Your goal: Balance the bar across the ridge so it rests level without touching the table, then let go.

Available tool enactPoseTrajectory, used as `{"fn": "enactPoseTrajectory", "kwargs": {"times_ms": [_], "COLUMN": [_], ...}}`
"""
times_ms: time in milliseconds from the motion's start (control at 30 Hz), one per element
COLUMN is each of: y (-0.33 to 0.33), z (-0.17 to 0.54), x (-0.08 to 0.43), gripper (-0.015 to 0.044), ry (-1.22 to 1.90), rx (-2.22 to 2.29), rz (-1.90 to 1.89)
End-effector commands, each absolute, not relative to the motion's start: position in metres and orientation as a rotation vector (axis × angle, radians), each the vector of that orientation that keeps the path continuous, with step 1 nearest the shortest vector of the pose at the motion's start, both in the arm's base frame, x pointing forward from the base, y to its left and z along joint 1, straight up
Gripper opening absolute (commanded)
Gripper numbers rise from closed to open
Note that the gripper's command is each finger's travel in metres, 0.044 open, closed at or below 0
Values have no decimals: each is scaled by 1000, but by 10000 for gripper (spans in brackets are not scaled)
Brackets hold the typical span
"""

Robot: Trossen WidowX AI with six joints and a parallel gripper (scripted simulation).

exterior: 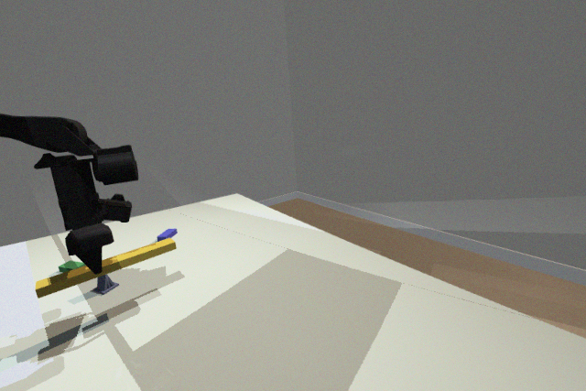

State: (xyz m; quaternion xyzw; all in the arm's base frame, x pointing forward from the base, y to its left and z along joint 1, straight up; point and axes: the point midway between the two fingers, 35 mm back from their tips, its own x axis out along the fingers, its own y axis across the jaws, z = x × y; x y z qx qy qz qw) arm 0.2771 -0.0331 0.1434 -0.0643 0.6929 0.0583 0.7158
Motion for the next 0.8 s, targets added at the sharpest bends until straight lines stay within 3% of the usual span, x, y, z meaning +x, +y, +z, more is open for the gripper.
{"fn": "enactPoseTrajectory", "kwargs": {"times_ms": [0,767], "y": [-15,68], "z": [142,142], "x": [273,244], "gripper": [0,0], "ry": [1538,1499], "rx": [-181,-450], "rz": [174,449]}}
